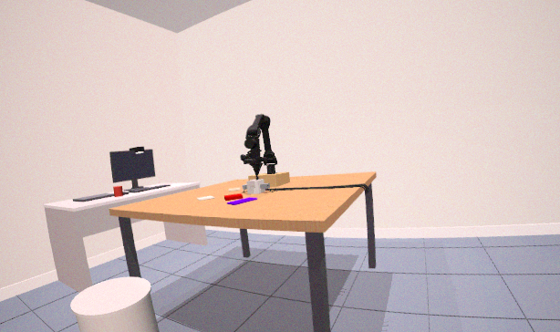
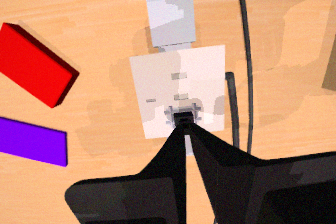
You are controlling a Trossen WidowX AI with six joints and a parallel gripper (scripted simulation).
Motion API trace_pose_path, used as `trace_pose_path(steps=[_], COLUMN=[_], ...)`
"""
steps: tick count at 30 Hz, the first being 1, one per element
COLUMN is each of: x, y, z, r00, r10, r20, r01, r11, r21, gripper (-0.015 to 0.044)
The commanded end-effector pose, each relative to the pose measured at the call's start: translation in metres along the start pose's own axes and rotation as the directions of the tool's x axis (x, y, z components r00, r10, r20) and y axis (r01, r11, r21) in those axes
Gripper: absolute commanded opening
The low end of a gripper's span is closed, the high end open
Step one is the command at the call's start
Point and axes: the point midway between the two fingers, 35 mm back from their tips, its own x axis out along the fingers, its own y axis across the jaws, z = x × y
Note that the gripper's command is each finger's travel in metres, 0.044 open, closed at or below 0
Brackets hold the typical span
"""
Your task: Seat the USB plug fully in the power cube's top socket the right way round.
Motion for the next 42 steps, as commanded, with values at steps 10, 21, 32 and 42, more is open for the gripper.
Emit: trace_pose_path(steps=[10,21,32,42], x=[0.0,0.0,-0.001,-0.011], y=[0.0,0.0,0.0,0.0], z=[0.0,0.0,0.0,0.0], r00=[1.0,1.0,1.0,1.0], r10=[0.0,0.0,0.001,0.001], r20=[0.0,0.0,0.0,0.0], r01=[0.0,0.0,-0.001,-0.001], r11=[1.0,1.0,1.0,1.0], r21=[0.0,0.0,0.0,0.0], gripper=[0.0026,0.0095,0.0095,0.0095])
